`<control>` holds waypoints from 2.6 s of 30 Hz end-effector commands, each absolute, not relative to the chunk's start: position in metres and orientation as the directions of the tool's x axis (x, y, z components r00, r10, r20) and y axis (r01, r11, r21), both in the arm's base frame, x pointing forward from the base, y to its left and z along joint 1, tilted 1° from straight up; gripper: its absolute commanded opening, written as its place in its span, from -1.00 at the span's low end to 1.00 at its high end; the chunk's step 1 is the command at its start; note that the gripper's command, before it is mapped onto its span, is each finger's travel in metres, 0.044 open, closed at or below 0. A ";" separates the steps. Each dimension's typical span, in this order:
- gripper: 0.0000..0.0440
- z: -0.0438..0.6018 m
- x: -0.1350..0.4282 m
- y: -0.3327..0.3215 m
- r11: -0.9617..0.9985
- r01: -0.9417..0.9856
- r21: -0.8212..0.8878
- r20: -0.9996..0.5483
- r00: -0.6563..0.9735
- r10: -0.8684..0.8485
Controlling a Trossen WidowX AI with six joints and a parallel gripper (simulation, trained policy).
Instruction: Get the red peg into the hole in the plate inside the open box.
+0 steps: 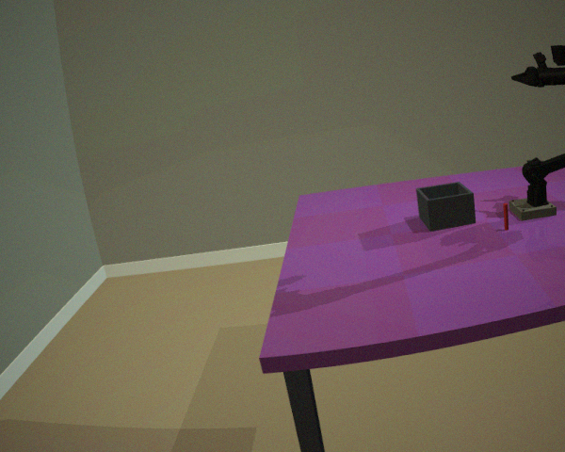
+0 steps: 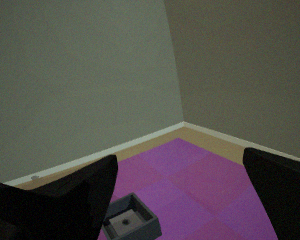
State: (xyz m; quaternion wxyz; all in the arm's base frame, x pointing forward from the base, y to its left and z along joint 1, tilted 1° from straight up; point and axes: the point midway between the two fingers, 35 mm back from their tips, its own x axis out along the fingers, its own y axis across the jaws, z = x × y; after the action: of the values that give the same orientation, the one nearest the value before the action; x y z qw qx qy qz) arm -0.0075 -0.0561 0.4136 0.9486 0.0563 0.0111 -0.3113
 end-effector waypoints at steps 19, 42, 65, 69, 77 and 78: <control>1.00 0.342 0.120 -0.054 0.885 0.458 0.088 -0.496 0.791 -0.359; 1.00 0.184 0.188 0.034 0.784 0.609 0.117 -0.929 0.346 -0.131; 1.00 0.063 0.191 0.092 0.601 0.795 0.085 -0.985 0.156 -0.068; 0.99 0.047 0.191 0.097 0.582 0.807 0.103 -0.985 0.162 -0.051; 0.26 0.033 0.185 0.100 0.546 0.832 0.095 -0.991 0.129 -0.023; 0.14 0.033 0.185 0.101 0.546 0.833 0.094 -0.992 0.123 -0.017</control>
State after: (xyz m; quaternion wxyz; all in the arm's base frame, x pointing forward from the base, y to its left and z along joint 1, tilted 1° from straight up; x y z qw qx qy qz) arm 0.1858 0.0994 0.0353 0.6693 0.3494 0.5727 -0.3194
